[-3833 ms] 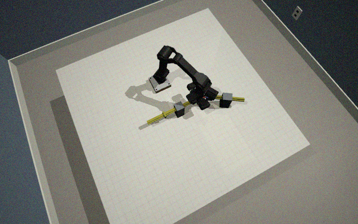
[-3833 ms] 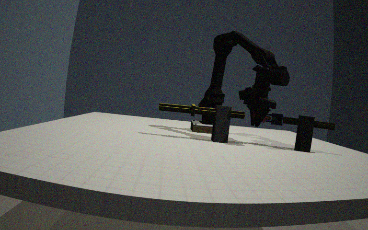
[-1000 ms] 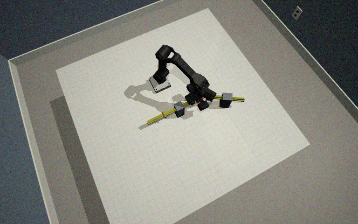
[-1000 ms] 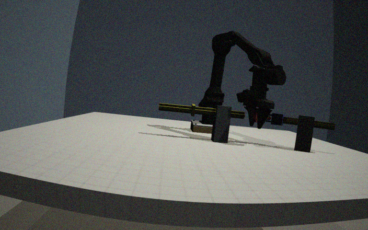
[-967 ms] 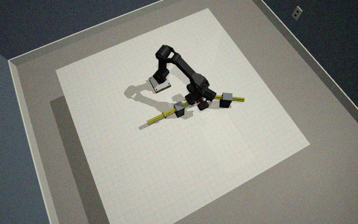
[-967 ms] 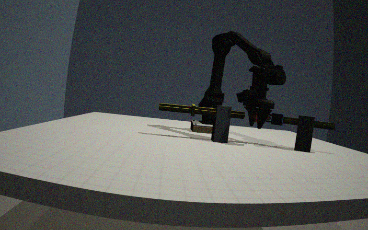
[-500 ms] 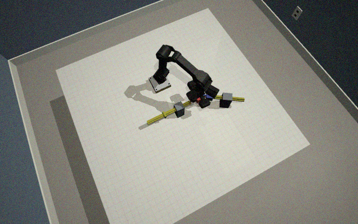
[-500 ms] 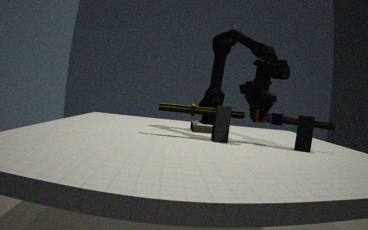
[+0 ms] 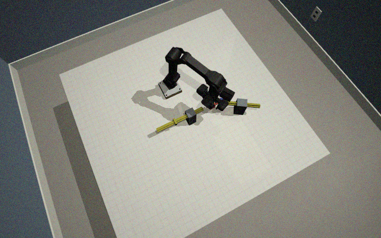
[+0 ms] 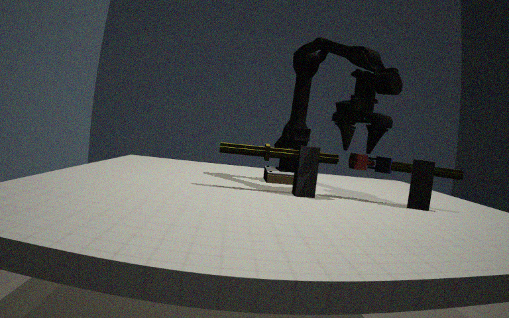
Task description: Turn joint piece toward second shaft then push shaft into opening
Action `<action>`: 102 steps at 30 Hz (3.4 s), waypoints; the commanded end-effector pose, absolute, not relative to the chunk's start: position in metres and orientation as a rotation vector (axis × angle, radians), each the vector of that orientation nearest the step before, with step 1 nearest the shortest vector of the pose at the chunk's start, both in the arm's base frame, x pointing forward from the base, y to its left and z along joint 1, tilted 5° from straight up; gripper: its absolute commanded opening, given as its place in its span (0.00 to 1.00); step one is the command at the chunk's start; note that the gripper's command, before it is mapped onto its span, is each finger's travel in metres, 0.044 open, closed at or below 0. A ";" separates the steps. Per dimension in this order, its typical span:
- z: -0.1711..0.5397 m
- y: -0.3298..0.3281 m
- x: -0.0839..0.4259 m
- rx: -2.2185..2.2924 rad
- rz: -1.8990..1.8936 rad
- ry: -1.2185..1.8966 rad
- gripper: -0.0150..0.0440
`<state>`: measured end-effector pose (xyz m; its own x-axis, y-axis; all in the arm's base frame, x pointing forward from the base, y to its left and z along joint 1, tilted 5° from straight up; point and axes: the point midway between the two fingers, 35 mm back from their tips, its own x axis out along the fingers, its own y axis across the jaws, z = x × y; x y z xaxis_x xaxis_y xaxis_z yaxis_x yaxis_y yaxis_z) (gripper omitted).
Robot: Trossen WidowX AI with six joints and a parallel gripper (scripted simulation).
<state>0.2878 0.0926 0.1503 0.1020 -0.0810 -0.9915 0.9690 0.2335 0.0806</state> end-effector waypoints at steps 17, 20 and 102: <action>0.218 0.093 0.280 0.517 -0.480 1.367 1.00; 0.227 0.092 0.277 0.439 -0.401 1.381 1.00; 0.131 -0.194 0.231 1.350 -1.256 1.038 0.25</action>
<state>0.2313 -0.1953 0.1381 0.1025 -0.0408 -0.9939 0.9832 -0.1473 0.1074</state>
